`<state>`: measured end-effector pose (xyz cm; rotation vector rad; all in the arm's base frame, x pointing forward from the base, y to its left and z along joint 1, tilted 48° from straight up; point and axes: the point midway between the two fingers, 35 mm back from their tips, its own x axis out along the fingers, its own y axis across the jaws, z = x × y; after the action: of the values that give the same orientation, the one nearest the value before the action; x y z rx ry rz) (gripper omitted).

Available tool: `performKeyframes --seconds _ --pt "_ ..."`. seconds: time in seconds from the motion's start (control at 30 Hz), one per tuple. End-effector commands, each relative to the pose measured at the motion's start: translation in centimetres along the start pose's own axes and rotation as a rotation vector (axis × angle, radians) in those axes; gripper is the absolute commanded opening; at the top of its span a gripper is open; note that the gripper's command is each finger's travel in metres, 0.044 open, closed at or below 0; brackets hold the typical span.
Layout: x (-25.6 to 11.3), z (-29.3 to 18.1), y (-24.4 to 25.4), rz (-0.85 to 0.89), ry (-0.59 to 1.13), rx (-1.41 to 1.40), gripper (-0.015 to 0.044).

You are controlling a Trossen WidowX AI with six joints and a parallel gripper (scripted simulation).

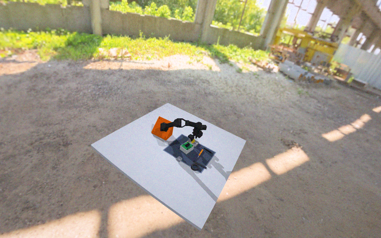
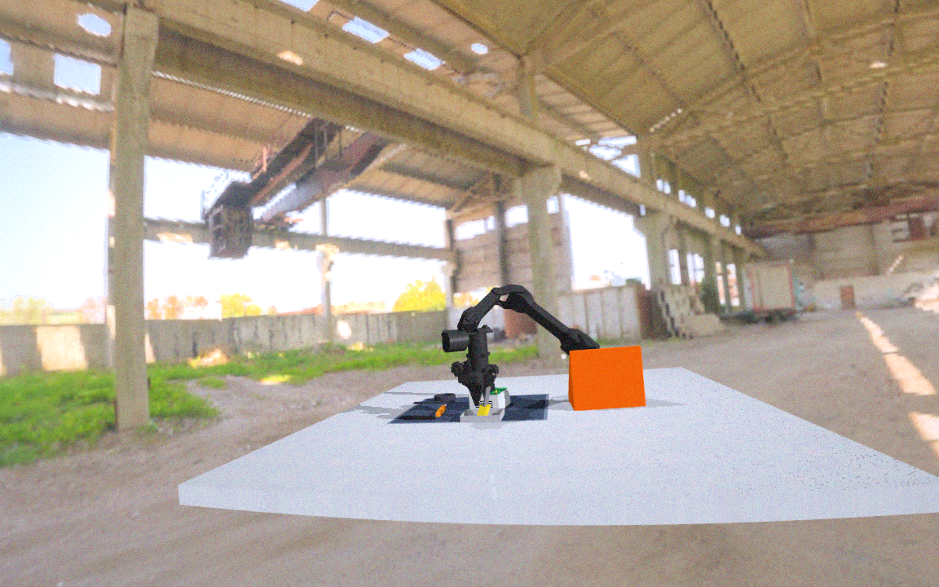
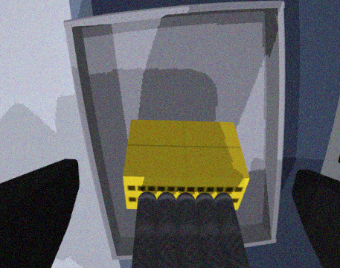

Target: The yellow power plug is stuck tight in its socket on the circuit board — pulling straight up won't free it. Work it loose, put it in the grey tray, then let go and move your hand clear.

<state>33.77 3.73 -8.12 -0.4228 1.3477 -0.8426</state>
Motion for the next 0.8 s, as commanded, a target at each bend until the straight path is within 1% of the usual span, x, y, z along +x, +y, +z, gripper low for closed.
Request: performKeyframes --seconds 0.0,0.53,0.6,0.67,0.77 --pt "0.0 0.0 0.0 0.002 0.002 0.000 0.0440" --pt "0.0 0.0 0.0 0.002 0.002 0.000 0.0440" --pt "-0.8 0.1 0.1 0.003 0.003 0.000 0.0440" --pt "-2.4 0.2 0.2 0.004 0.004 0.000 0.0440" --pt "-6.2 0.2 0.2 0.004 0.009 0.002 0.0440"
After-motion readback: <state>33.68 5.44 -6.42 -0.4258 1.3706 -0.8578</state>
